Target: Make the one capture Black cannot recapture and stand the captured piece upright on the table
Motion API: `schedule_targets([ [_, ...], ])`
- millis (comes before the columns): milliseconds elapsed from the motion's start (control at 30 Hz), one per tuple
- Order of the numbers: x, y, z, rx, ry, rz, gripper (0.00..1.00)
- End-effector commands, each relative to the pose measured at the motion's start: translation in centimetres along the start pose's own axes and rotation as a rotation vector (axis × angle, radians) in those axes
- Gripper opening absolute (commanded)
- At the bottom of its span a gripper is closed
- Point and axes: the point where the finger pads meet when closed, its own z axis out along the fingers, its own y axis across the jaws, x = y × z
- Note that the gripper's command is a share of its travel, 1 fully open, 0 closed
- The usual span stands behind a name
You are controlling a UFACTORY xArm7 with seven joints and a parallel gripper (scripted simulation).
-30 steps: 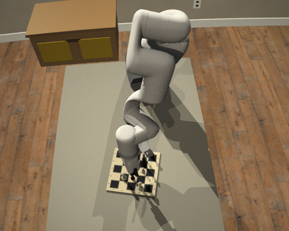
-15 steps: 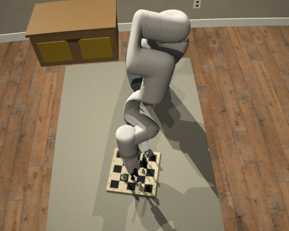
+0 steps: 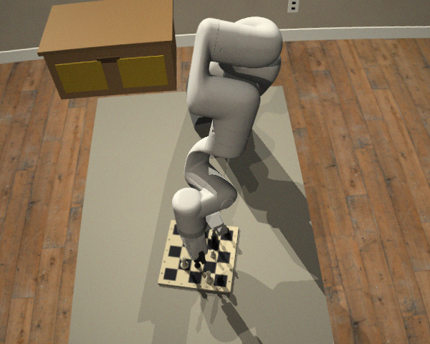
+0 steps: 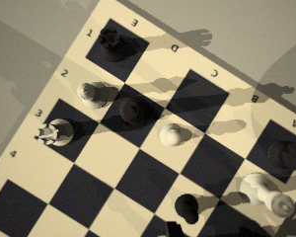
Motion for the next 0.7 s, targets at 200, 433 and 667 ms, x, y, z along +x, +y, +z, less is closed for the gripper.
schedule_targets([
  [200, -0.1, 0.0, 1.5, -0.003, -0.002, 0.0, 0.35],
  [433, -0.1, 0.0, 2.3, -0.003, -0.002, 0.0, 0.35],
  [667, -0.1, 0.0, 3.3, -0.003, -0.002, 0.0, 0.35],
])
